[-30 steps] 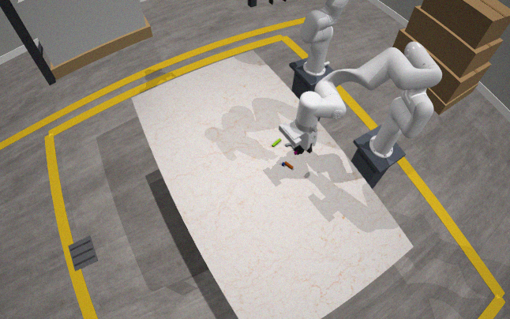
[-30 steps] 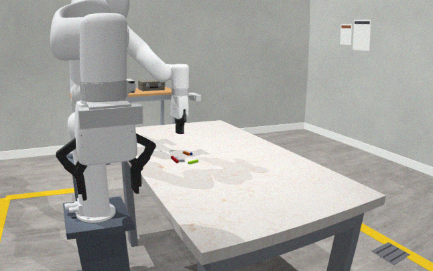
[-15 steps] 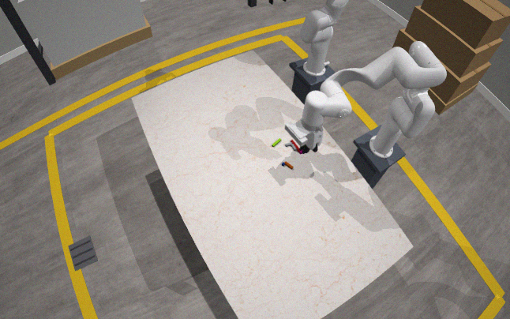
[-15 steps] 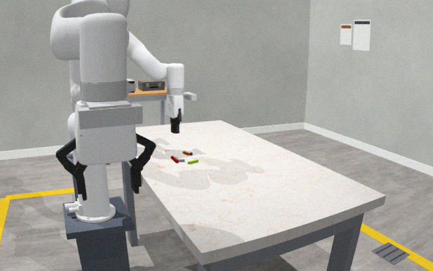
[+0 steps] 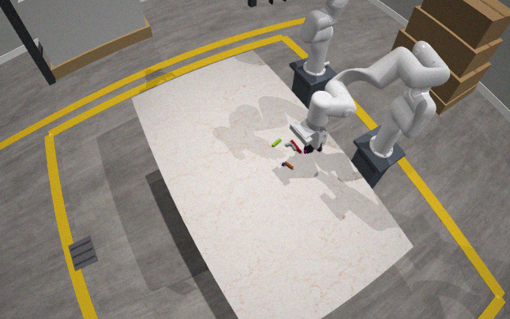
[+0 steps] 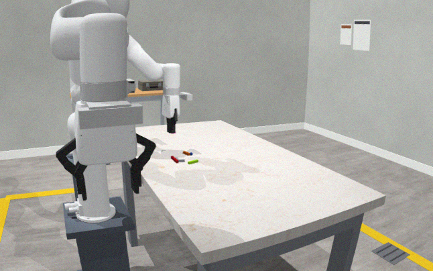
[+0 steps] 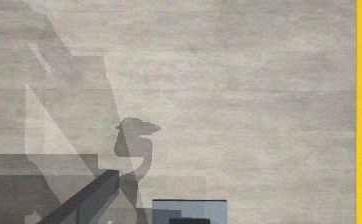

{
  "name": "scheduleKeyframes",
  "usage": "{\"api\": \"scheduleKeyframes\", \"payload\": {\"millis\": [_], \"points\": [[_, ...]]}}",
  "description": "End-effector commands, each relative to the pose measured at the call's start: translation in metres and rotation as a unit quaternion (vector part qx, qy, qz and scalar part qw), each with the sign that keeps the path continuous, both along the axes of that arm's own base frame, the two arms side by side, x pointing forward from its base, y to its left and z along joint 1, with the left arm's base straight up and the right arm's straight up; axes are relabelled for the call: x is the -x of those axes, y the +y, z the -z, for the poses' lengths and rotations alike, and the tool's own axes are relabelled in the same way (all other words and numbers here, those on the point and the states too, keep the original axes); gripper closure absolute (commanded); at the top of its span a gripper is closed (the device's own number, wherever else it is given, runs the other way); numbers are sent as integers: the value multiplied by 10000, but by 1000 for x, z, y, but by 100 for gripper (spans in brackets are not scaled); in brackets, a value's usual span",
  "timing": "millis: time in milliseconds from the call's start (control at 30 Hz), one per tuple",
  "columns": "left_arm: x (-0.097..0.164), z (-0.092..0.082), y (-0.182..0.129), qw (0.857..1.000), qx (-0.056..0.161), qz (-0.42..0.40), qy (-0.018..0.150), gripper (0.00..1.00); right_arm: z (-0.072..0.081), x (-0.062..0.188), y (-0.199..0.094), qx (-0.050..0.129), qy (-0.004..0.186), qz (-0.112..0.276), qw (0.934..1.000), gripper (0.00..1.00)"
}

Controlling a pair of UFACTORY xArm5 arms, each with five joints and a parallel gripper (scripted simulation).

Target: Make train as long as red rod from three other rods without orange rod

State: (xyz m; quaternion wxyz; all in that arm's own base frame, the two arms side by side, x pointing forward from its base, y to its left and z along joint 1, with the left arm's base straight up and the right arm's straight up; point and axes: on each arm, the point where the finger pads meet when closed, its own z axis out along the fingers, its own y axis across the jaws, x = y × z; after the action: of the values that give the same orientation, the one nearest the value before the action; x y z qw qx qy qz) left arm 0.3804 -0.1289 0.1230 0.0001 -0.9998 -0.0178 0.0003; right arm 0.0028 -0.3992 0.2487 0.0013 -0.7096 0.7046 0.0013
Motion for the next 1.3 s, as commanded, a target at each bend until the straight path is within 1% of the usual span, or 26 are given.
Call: {"api": "scheduleKeyframes", "payload": {"millis": [0, 167, 333, 400, 667, 833, 900, 1067, 1267], "points": [[-1, 0, 0, 10000, 6, 0, -19, 94, -1, 0, -1, 18, 0, 0, 10000, 0], [-1, 10, 0, 10000, 7, 0, -20, 94, -1, 0, -1, 18, 0, 0, 10000, 0], [0, 28, 0, 10000, 7, 0, -20, 94, -1, 0, -1, 18, 0, 0, 10000, 0], [0, 28, 0, 10000, 7, 0, -20, 94, -1, 0, -1, 18, 0, 0, 10000, 0], [0, 63, 1, 10000, 6, 0, -20, 94, -1, 0, -1, 18, 0, 0, 10000, 0], [0, 78, 1, 10000, 6, 0, -19, 94, -1, 0, -1, 18, 0, 0, 10000, 0], [0, 82, 1, 10000, 6, 0, -19, 94, -1, 0, -1, 18, 0, 0, 10000, 0], [1, 84, 1, 10000, 6, 0, -19, 94, -1, 0, -1, 18, 0, 0, 10000, 0], [1, 85, 1, 10000, 6, 0, -19, 94, -1, 0, -1, 18, 0, 0, 10000, 0]]}}
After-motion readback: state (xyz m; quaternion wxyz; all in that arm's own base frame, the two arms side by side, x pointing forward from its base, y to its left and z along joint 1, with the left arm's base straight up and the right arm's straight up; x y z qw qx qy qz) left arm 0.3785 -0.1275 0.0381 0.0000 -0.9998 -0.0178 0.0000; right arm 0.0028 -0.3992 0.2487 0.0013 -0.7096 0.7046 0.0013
